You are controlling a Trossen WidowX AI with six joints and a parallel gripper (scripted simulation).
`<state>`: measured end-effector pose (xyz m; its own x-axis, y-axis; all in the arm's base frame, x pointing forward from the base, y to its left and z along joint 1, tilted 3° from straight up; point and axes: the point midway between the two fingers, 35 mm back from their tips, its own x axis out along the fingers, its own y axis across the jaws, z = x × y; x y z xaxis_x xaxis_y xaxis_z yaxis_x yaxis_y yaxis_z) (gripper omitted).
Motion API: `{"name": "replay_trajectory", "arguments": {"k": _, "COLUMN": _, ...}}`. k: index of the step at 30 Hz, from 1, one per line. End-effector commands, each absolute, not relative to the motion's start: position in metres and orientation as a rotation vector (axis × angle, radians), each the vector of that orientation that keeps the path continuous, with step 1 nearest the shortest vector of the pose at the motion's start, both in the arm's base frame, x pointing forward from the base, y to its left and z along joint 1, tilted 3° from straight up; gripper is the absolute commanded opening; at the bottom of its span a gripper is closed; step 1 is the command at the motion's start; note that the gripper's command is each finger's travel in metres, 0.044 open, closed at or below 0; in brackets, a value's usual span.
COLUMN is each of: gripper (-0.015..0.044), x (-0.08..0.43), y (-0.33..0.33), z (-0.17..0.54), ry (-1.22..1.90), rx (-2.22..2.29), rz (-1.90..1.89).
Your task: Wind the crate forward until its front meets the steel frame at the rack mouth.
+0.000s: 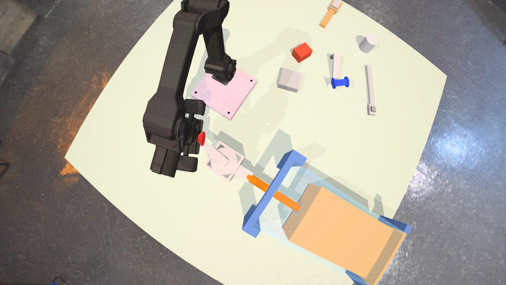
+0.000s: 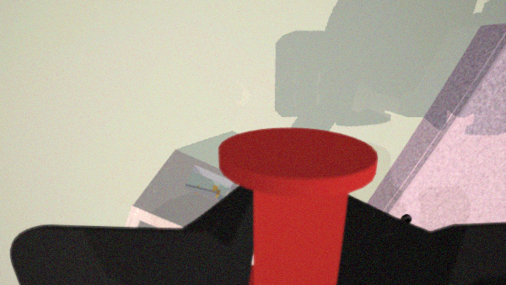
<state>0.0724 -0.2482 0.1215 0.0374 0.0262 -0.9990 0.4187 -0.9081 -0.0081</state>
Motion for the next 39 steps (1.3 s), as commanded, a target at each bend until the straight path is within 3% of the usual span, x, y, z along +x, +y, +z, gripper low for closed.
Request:
{"name": "replay_trajectory", "arguments": {"k": 1, "gripper": 0.0000, "x": 0.071, "y": -0.261, "z": 0.119, "ry": 0.436, "rx": 2.021, "rz": -1.951}}
{"name": "replay_trajectory", "arguments": {"k": 39, "gripper": 0.0000, "x": 0.087, "y": -0.314, "z": 0.120, "ry": 0.430, "rx": 2.019, "rz": -1.948}}
